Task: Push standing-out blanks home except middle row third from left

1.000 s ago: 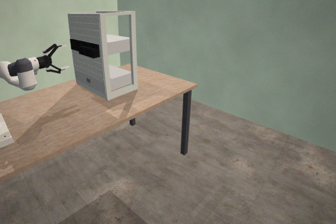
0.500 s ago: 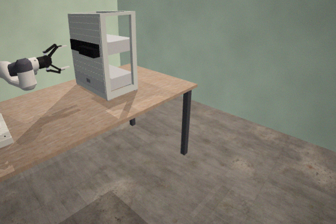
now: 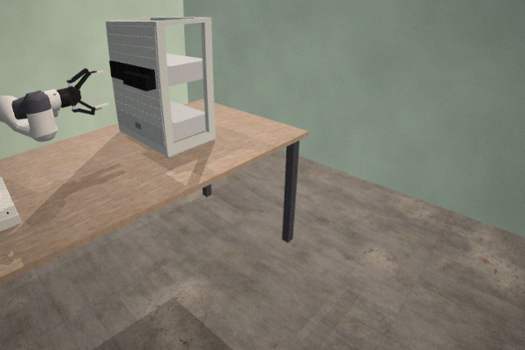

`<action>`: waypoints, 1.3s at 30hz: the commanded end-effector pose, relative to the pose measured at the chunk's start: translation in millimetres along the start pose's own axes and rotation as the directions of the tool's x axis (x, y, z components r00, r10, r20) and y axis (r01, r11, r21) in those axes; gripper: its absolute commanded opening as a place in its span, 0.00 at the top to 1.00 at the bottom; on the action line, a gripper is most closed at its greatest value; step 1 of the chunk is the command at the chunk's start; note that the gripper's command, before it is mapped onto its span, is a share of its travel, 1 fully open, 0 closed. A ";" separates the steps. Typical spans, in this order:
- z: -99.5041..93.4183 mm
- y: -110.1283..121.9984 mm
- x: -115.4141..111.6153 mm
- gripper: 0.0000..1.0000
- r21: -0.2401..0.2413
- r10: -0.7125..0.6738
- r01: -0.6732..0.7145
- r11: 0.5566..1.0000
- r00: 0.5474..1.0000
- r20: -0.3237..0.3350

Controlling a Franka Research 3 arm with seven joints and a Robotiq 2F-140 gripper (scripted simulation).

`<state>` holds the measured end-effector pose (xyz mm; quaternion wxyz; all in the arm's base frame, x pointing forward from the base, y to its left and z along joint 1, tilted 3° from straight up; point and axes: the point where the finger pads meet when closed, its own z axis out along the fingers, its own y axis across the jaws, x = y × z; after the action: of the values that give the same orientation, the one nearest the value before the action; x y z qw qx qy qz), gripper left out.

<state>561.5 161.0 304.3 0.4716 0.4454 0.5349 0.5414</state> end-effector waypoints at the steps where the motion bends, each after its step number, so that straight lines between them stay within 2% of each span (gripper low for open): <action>1: -0.8 0.1 -0.9 0.00 -0.001 -0.009 0.009 1.000 1.000 0.000; 16: 0.8 0.3 -1.0 0.00 -0.001 -0.009 0.009 1.000 1.000 0.000; 20: 13.5 2.1 -1.8 0.00 -0.001 -0.011 0.011 1.000 1.000 0.000; 29: 60.1 8.9 -5.0 0.00 -0.001 -0.011 0.011 1.000 1.000 0.000; 39: 66.1 9.7 -5.4 0.00 -0.001 -0.011 0.011 1.000 1.000 0.000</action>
<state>625.2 167.5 316.2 0.4721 0.4418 0.5370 0.5418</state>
